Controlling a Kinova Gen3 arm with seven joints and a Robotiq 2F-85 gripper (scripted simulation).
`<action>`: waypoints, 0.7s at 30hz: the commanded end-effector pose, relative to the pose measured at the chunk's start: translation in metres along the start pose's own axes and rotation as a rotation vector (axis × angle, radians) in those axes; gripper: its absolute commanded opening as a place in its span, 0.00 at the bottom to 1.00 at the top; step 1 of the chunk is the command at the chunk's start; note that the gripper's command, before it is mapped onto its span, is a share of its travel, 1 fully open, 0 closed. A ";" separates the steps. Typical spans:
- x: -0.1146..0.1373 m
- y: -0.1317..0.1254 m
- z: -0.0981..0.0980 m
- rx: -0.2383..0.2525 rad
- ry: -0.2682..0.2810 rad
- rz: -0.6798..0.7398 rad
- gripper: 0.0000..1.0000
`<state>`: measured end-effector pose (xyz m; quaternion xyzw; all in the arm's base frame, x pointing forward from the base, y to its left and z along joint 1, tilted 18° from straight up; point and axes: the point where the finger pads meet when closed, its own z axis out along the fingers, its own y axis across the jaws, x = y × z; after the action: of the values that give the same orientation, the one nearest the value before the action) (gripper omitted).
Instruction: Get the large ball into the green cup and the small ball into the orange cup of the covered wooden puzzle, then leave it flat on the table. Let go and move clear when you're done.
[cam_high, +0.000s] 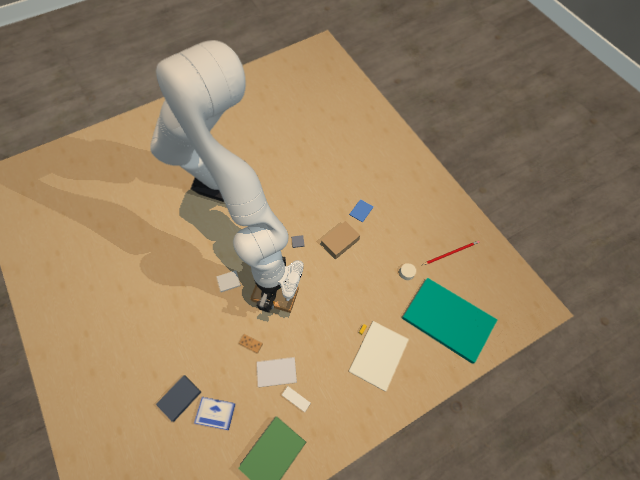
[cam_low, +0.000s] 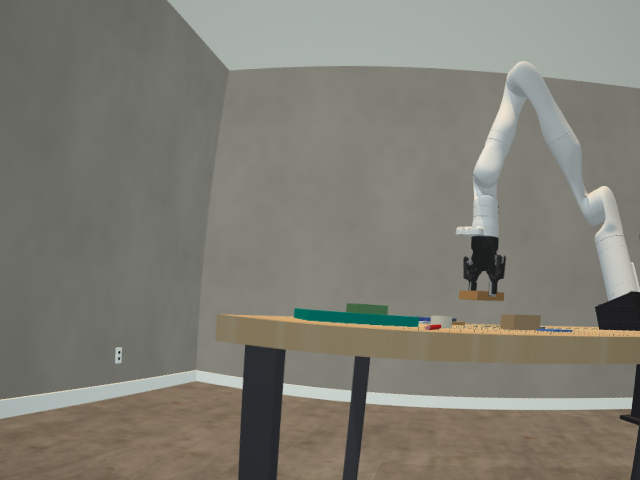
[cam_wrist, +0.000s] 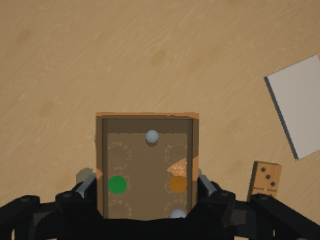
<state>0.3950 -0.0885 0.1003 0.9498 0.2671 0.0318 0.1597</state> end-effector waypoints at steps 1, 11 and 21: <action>0.003 0.002 0.000 -0.013 -0.008 -0.001 0.72; 0.002 0.003 0.000 -0.002 0.031 -0.001 0.72; 0.003 0.002 0.000 -0.018 -0.023 -0.001 0.72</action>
<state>0.3986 -0.0922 0.1025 0.9500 0.2603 0.0245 0.1709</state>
